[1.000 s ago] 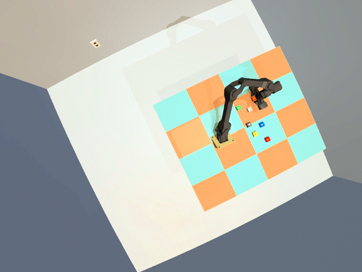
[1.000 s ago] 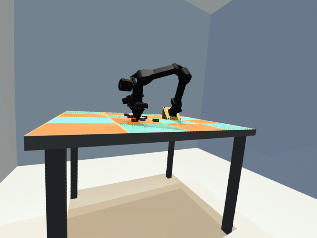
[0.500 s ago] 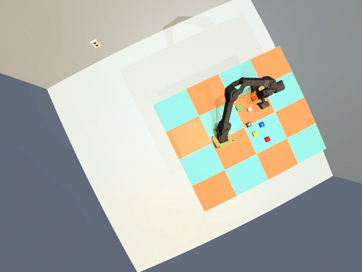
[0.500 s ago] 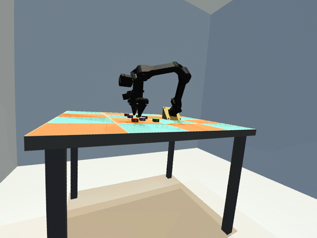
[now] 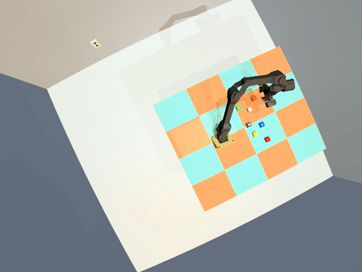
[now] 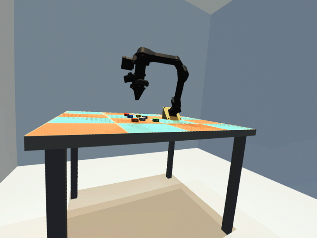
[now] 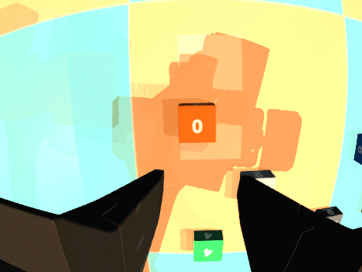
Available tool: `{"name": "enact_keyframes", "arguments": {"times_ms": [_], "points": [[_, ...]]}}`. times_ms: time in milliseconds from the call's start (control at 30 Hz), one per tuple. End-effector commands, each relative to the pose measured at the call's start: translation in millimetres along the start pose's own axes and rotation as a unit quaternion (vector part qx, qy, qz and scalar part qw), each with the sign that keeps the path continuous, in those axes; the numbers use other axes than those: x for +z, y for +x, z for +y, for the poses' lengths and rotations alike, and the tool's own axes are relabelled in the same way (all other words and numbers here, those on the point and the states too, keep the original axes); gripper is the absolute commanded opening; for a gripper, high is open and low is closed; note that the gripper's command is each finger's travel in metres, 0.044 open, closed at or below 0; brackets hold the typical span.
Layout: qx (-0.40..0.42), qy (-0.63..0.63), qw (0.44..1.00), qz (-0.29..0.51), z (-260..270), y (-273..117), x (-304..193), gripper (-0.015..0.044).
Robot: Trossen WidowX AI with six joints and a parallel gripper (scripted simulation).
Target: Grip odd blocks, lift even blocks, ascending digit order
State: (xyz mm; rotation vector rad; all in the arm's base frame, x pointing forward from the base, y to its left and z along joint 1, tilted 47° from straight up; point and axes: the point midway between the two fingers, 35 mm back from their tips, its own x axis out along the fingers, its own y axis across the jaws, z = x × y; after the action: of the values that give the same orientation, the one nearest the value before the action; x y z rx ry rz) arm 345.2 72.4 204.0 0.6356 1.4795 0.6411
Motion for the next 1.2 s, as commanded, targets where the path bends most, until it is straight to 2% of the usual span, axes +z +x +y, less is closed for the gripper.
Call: {"name": "enact_keyframes", "arguments": {"times_ms": [0,267,500,767,833,1000,1100,1167], "points": [[-0.001,0.004,1.0,0.006,0.3,-3.6,-2.0,0.012],[-0.001,0.003,1.0,0.006,-1.6,-3.8,-2.9,0.012],[-0.006,-0.044,0.999,0.024,-67.8,-6.8,-49.2,0.012],[-0.005,-0.049,0.998,0.026,-73.7,-6.5,-55.1,0.012],[-0.006,-0.049,0.998,0.026,-74.1,2.3,-54.3,0.0172],[-0.005,-0.05,0.998,0.025,-74.1,65.4,-57.5,0.0304],[-0.003,-0.05,0.998,0.025,-73.8,73.9,-59.1,0.0383],[-0.003,-0.05,0.998,0.025,-73.8,73.9,-59.1,0.04]]}}
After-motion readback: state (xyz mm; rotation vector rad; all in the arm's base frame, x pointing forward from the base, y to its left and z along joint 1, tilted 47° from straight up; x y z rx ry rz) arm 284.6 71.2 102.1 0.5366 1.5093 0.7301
